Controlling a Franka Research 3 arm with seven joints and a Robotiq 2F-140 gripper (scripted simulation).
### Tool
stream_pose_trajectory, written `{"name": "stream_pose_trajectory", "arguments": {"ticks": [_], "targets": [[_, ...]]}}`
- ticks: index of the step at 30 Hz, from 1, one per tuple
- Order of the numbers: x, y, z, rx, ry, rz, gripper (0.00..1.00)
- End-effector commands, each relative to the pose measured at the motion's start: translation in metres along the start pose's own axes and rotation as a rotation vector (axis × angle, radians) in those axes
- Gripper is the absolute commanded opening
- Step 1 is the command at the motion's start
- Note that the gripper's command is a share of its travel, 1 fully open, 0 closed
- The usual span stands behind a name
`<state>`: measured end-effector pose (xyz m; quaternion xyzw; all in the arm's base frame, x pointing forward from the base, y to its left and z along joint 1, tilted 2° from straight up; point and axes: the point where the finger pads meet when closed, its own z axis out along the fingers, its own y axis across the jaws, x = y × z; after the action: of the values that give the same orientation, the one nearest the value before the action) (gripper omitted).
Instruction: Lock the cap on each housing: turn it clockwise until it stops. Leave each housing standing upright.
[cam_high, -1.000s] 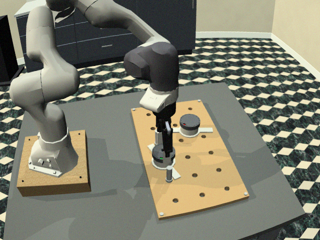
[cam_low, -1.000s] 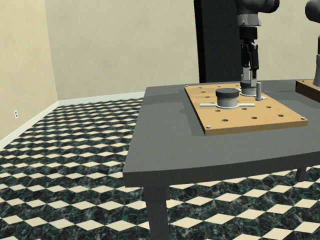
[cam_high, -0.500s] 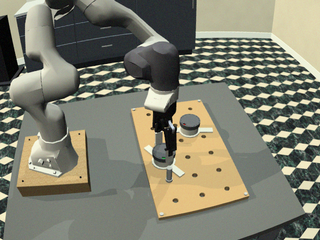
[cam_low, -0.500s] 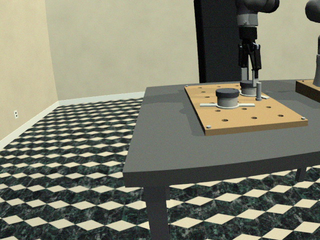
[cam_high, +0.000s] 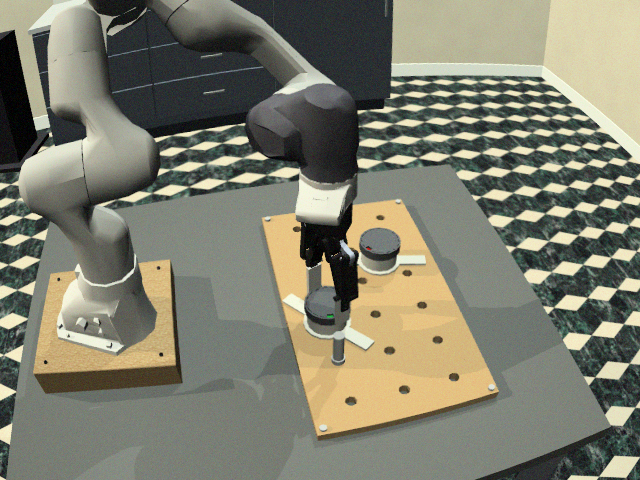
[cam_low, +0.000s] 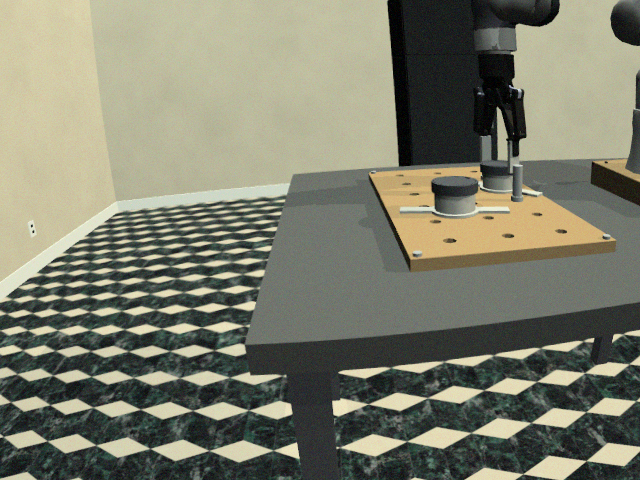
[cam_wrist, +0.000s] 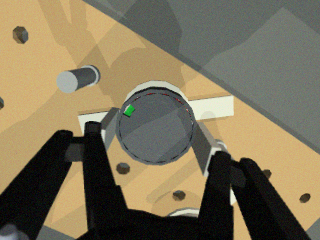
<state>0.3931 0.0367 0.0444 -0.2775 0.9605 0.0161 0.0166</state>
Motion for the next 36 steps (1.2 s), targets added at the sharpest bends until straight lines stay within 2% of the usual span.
{"name": "stream_pose_trajectory", "arguments": {"ticks": [1,17,36], "targets": [[0.0025,-0.0010,0.0009,0.004,0.002,-0.092,0.10],[0.0025,-0.0010,0.0009,0.003,0.003,-0.404,0.10],[0.0019,-0.0012,0.0009,0.003,0.003,-0.422,0.10]]}}
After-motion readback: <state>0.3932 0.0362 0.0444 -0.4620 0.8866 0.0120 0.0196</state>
